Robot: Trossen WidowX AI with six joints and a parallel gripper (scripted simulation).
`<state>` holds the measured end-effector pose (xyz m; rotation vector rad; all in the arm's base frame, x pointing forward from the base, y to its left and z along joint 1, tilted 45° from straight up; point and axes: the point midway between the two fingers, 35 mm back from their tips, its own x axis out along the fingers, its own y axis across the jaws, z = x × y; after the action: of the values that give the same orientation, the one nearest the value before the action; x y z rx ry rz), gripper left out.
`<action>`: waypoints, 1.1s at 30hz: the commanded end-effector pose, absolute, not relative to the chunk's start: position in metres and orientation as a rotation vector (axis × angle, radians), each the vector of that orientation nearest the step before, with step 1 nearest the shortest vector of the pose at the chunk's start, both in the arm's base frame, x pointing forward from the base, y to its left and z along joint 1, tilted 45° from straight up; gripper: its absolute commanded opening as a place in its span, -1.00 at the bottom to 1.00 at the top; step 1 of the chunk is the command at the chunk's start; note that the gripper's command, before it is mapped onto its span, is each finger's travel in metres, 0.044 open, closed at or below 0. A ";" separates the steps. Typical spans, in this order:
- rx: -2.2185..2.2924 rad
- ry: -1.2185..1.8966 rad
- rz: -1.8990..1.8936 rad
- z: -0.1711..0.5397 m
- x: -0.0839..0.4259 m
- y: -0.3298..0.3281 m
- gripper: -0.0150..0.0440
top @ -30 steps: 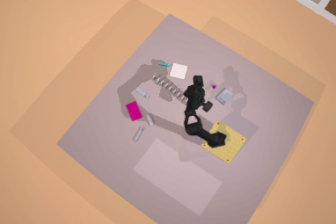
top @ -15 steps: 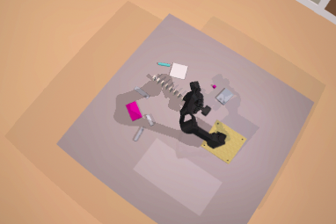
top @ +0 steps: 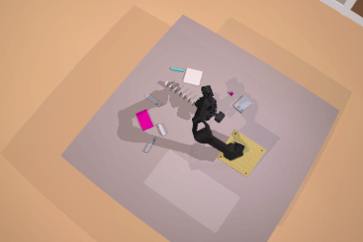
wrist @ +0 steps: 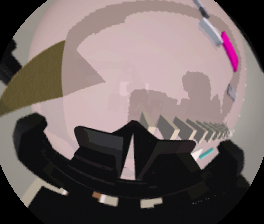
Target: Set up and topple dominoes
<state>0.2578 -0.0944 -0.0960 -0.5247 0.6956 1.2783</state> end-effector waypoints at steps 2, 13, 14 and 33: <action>-0.516 0.693 1.276 -0.096 0.266 -0.095 -0.49; -0.567 0.691 1.240 -0.064 0.285 -0.132 -0.49; -0.556 0.692 1.248 -0.061 0.286 -0.134 -0.49; -0.518 0.694 1.276 -0.052 0.286 -0.141 -0.49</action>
<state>0.2874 -0.1412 -0.0518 -0.5150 0.6915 1.2694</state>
